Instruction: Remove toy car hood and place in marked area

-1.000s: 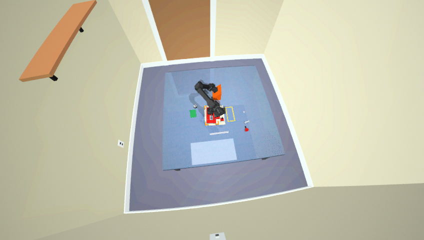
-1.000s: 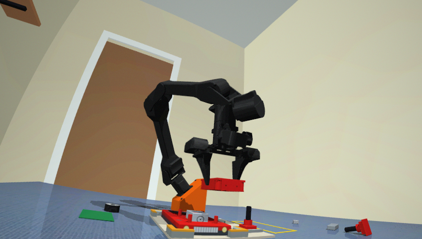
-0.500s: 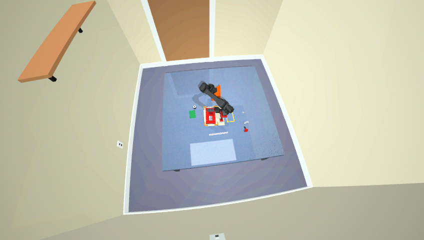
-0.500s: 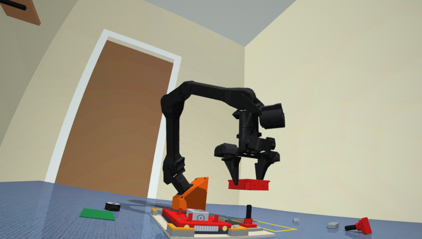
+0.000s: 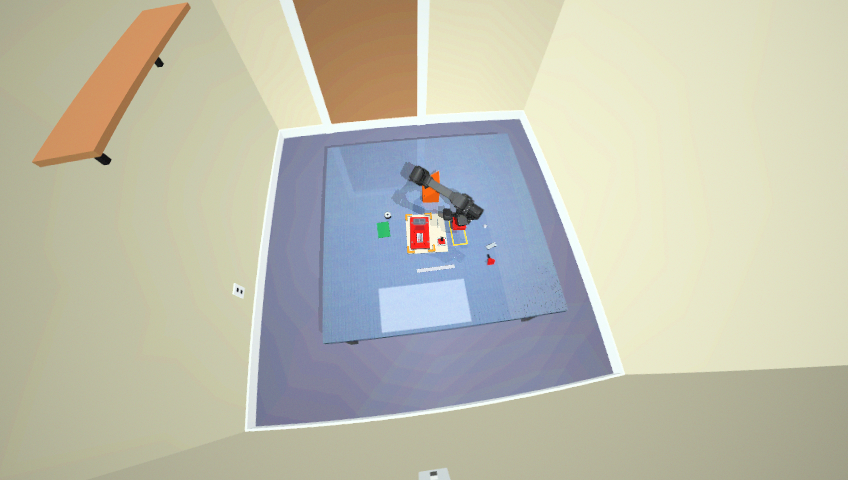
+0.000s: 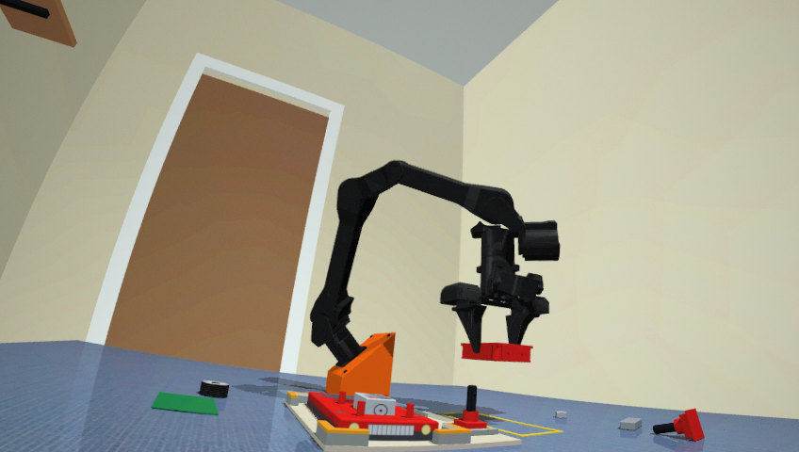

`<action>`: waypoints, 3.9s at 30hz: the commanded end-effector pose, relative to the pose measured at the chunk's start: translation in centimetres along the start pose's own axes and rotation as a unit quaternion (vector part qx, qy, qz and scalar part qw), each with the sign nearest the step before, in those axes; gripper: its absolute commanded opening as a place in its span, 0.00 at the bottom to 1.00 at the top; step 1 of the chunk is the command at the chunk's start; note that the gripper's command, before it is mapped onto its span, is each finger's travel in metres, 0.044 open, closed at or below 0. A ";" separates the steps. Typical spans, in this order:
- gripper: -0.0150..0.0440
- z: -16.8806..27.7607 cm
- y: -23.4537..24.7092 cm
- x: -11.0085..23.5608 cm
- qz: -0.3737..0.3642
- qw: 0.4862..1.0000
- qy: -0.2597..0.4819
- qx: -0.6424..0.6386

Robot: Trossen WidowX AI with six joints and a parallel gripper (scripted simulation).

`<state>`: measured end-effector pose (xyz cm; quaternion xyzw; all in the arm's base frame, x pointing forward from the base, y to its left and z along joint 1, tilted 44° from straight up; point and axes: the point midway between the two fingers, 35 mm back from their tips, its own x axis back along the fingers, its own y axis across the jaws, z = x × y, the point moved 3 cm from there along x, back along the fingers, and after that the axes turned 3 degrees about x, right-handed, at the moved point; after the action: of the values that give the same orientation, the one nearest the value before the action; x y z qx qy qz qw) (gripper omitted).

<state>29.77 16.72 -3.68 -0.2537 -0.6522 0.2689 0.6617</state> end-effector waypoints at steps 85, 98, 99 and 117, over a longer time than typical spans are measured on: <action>0.25 0.0 0.8 -5.6 -0.003 1.000 -0.001 -0.008; 0.25 0.1 0.8 -6.5 -0.002 1.000 -0.001 -0.008; 0.25 0.1 0.8 -6.6 -0.002 1.000 -0.001 -0.008; 0.25 0.2 0.7 -7.7 -0.002 1.000 -0.001 -0.008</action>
<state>29.69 12.22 -9.59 -0.2575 -0.6570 0.2582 0.6599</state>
